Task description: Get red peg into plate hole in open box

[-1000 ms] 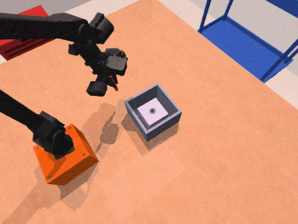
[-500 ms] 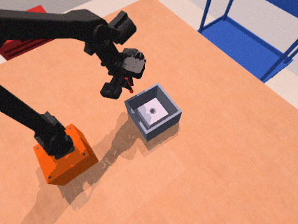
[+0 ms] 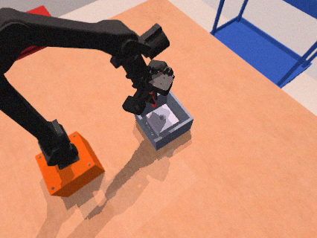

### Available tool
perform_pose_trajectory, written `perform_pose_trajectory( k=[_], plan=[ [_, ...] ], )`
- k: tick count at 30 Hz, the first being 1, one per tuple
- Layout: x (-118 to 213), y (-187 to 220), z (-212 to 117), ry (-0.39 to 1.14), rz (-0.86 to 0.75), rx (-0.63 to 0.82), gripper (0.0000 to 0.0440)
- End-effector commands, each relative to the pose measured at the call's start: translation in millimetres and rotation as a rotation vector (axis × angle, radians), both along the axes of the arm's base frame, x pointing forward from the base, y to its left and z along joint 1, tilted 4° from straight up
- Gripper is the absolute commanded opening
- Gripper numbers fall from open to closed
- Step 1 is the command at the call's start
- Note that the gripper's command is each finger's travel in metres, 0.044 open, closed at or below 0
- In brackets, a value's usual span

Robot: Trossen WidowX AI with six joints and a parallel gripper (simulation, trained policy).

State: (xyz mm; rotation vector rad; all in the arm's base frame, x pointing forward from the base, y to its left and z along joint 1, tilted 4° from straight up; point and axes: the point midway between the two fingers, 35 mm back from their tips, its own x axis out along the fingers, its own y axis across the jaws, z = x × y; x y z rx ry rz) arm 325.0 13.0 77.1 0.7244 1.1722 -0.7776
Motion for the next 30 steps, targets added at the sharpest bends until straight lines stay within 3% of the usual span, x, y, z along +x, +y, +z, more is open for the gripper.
perform_pose_trajectory(
  k=[1, 13, 18, 22, 30],
  plan=[
    [6.3, -7.4, -5.1, 0.006, -0.01, 0.009, 0.0008],
    [17.1, -25.8, -38.5, 0.06, -0.04, 0.039, 0.0022],
    [18.2, -30.6, -56.3, 0.093, -0.024, 0.036, 0.0133],
    [25.6, -35.2, -62.6, 0.103, -0.021, 0.031, 0.0164],
    [47.5, -48.7, -65.9, 0.088, -0.011, 0.018, 0.0316]
  ],
)
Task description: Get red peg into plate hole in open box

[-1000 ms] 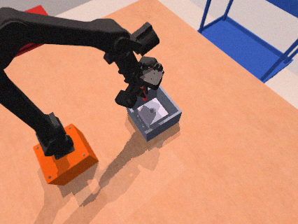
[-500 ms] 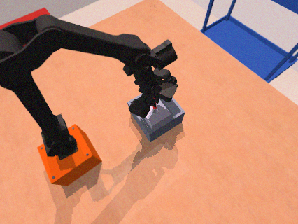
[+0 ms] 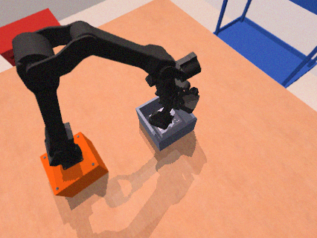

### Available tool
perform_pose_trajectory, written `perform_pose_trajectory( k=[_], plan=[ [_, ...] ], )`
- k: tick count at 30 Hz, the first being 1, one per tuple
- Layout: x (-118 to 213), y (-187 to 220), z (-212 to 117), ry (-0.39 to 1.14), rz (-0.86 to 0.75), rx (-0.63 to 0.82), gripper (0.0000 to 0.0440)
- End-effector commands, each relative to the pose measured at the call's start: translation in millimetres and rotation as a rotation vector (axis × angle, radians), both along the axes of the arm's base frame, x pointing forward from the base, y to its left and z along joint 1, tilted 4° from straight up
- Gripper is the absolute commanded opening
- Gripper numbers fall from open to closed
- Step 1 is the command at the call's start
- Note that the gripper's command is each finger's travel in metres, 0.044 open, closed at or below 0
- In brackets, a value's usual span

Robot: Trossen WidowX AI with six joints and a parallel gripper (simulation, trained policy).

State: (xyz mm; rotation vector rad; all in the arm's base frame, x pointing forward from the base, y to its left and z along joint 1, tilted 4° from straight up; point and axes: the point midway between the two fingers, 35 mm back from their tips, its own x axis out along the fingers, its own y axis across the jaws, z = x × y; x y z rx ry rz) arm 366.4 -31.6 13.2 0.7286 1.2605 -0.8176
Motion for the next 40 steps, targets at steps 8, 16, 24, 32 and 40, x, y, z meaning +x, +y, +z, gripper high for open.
perform_pose_trajectory(
  k=[8, 16, 24, 32, 40],
  plan=[
    [31.0, -22.8, 2.9, -0.063, -0.002, -0.036, 0.044],
    [54.4, -51.1, 16.9, -0.156, -0.035, -0.082, 0.044],
    [54.8, -51.6, 17.2, -0.158, -0.036, -0.083, 0.044],
    [54.8, -51.7, 17.2, -0.158, -0.036, -0.083, 0.044],
    [54.9, -51.7, 17.2, -0.158, -0.036, -0.083, 0.044]
  ],
)
